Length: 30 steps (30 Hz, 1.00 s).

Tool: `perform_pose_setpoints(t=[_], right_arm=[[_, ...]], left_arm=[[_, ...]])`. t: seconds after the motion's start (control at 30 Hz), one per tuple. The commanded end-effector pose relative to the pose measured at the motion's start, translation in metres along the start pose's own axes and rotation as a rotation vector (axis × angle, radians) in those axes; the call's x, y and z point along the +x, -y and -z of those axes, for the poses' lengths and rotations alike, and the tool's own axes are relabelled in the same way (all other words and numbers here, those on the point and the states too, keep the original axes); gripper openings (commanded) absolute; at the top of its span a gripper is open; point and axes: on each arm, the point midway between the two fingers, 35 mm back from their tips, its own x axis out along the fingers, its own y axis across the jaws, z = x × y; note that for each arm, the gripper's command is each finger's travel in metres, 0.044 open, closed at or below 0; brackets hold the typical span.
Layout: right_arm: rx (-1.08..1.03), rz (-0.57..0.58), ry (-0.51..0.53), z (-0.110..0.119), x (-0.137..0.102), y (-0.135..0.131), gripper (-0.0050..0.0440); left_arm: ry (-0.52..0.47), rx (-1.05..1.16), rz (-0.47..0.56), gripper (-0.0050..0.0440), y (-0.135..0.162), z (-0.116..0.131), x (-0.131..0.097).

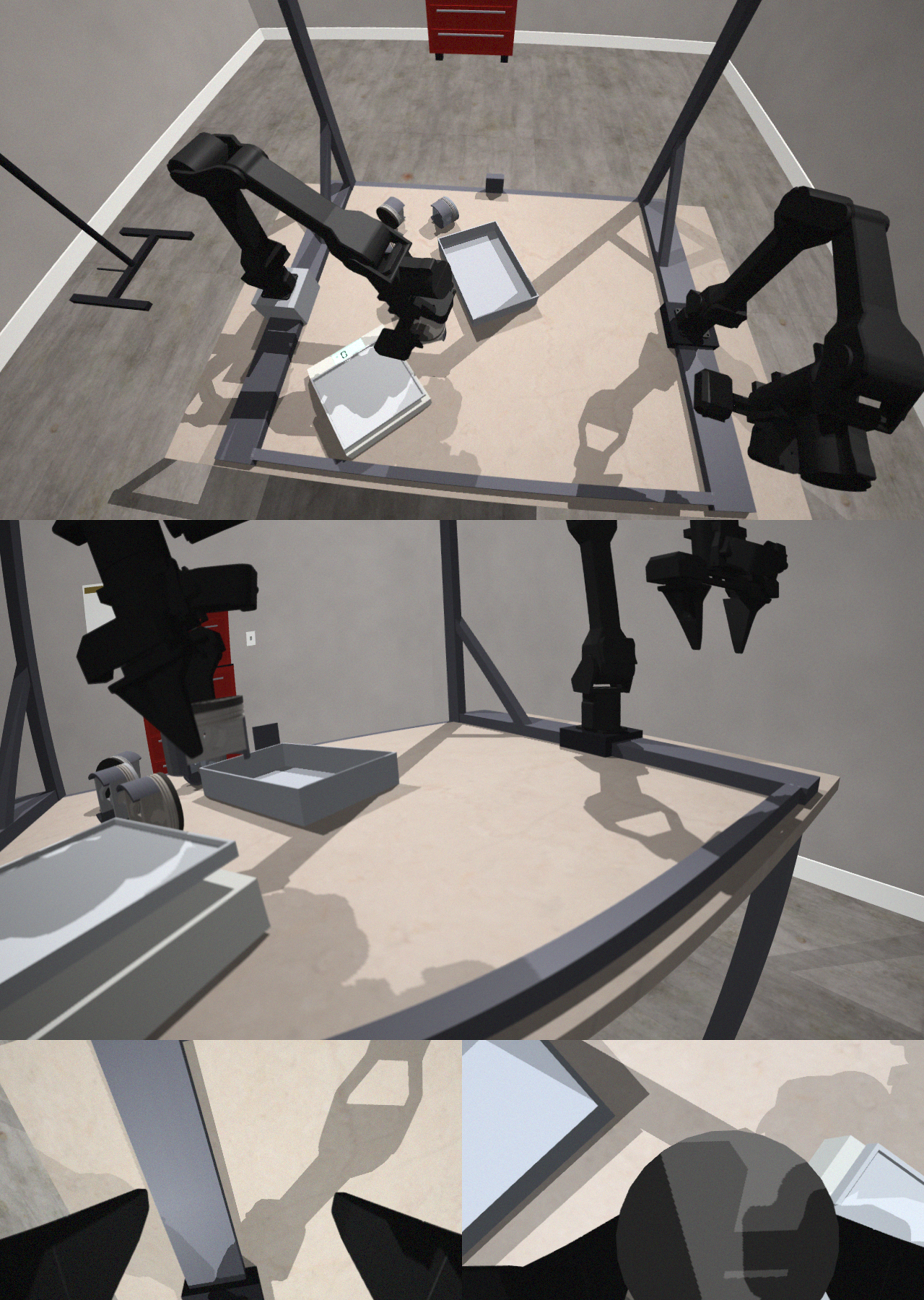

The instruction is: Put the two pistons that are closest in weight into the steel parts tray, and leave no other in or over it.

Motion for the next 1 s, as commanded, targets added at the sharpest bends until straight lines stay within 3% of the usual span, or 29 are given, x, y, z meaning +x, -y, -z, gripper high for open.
perform_pose_setpoints(t=[0.0,0.97], right_arm=[[0.003,0.003,0.032,-0.006,0.001,0.001,0.0158],[0.003,0.003,0.032,0.001,0.042,0.001,0.0158]], left_arm=[[0.018,0.002,0.001,0.0400,0.000,-0.004,-0.005],[0.018,0.002,0.001,0.0400,0.000,-0.004,-0.005]])
